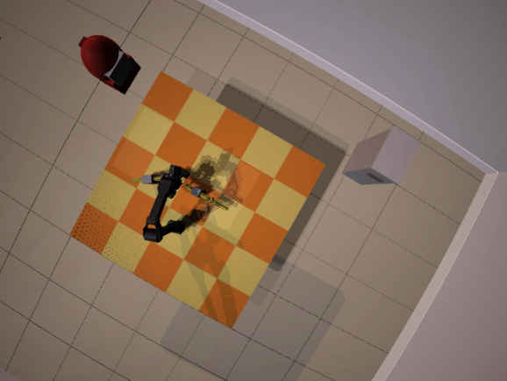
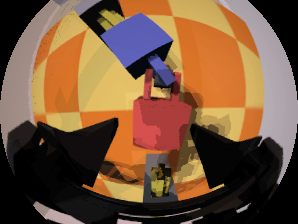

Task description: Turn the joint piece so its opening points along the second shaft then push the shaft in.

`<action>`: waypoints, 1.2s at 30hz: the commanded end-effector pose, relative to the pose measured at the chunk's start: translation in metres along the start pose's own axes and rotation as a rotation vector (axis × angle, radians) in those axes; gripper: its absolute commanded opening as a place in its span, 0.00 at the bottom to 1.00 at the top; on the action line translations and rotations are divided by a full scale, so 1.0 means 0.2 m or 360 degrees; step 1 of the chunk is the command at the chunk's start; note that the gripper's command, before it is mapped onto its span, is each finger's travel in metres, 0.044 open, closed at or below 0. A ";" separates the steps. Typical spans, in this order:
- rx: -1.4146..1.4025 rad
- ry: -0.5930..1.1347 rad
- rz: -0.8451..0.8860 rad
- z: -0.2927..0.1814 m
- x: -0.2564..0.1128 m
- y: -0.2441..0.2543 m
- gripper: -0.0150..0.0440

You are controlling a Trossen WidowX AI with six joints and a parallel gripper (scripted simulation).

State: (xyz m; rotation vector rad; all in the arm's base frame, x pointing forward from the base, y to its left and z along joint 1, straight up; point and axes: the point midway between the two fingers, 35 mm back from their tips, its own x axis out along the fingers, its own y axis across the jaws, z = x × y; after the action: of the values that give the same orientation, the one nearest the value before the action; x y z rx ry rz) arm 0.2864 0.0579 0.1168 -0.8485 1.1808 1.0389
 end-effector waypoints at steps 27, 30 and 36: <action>0.0938 -0.0009 -0.0138 0.11 -0.38 -0.02 1.00; 0.1101 -0.0003 -0.0165 0.12 -0.45 -0.01 1.00; 0.1427 -0.0002 -0.0223 0.14 -0.57 0.01 1.00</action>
State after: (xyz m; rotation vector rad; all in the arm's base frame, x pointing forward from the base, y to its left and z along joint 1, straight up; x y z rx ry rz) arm 0.2890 0.0641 0.2229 -0.2683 1.3756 0.3852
